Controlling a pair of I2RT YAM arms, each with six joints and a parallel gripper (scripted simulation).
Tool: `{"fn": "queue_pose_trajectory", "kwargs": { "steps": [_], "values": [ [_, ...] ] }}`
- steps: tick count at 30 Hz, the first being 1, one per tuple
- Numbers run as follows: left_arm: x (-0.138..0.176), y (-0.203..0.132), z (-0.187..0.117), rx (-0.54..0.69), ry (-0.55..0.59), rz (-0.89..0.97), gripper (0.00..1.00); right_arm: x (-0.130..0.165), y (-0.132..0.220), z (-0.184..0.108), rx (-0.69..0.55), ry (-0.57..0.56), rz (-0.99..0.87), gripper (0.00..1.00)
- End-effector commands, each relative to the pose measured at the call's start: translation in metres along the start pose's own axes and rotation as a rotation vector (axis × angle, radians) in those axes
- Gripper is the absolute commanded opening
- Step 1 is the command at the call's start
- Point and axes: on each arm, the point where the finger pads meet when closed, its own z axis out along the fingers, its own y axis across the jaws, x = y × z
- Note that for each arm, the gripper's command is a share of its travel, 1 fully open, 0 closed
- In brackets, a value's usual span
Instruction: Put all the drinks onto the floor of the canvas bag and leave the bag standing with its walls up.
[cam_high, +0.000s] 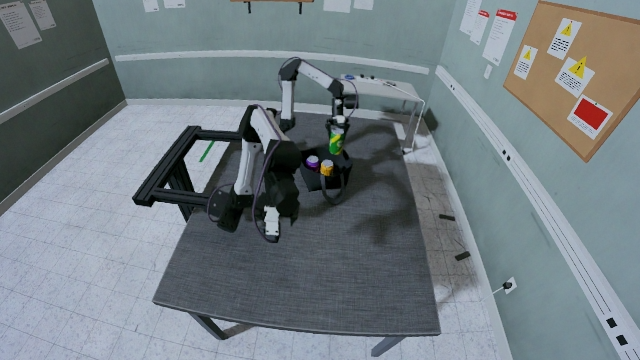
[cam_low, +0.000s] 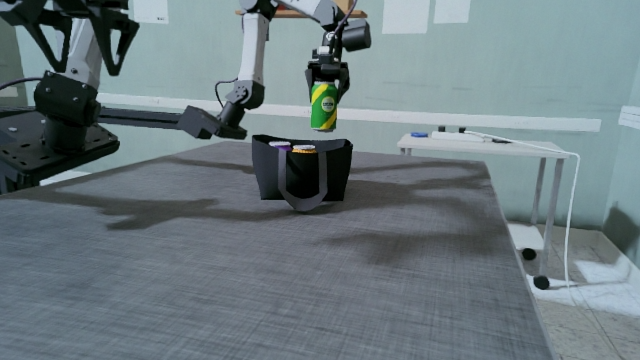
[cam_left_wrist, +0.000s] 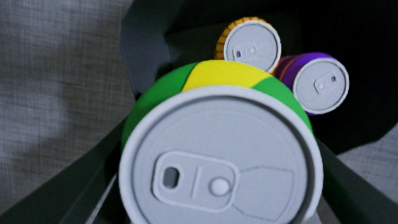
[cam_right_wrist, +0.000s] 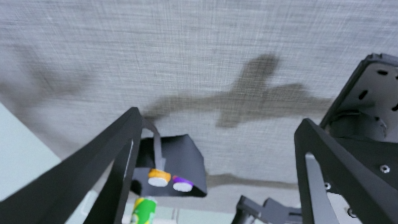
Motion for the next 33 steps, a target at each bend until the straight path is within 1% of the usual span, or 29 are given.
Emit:
{"fn": "queue_pose_trajectory", "kwargs": {
  "steps": [1, 3, 4, 12, 20, 22, 23, 25, 27, 29, 31, 32, 33],
  "values": [
    [-0.016, 0.006, -0.029, -0.029, -0.096, 0.069, 0.7, 0.003, 0.002, -0.004, -0.012, -0.002, -0.012, 0.86],
    [-0.012, 0.007, -0.033, -0.033, -0.096, 0.072, 0.7, 0.003, 0.002, -0.004, -0.012, -0.002, -0.012, 0.86],
    [-0.012, 0.013, -0.033, -0.057, -0.09, 0.065, 0.7, 0.003, 0.002, -0.004, -0.012, -0.002, -0.012, 0.86],
    [-0.023, 0.024, -0.033, -0.105, -0.108, 0.076, 0.7, 0.003, 0.002, -0.004, -0.012, -0.002, -0.012, 0.86],
    [-0.021, 0.021, -0.03, -0.1, -0.108, 0.067, 0.7, 0.003, 0.002, -0.004, -0.012, -0.002, -0.012, 0.86],
    [-0.012, 0.007, -0.016, -0.053, -0.096, 0.046, 0.7, 0.003, 0.002, -0.004, -0.012, -0.002, -0.012, 0.86],
    [-0.016, 0.013, -0.022, -0.073, -0.101, 0.057, 0.7, 0.003, 0.002, -0.004, -0.012, -0.002, -0.012, 0.86],
    [-0.016, 0.013, -0.022, -0.073, -0.101, 0.057, 0.7, 0.003, 0.002, -0.004, -0.012, -0.002, -0.012, 0.86],
    [-0.011, 0.004, -0.013, -0.047, -0.094, 0.053, 0.7, 0.003, 0.002, -0.004, -0.012, -0.002, -0.012, 0.86],
    [-0.016, 0.013, -0.022, -0.076, -0.101, 0.07, 0.7, 0.003, 0.002, -0.004, -0.012, -0.002, -0.012, 0.86],
    [-0.017, 0.014, -0.023, -0.081, -0.102, 0.07, 0.7, 0.003, 0.002, -0.004, -0.012, -0.002, -0.012, 0.86],
    [-0.01, 0.005, -0.011, -0.051, -0.097, 0.073, 0.7, 0.003, 0.002, -0.004, -0.012, -0.002, -0.012, 0.86],
    [-0.003, 0.01, -0.012, -0.068, -0.085, 0.056, 0.7, 0.003, 0.002, -0.004, -0.012, -0.002, -0.012, 0.86]
  ]
}}
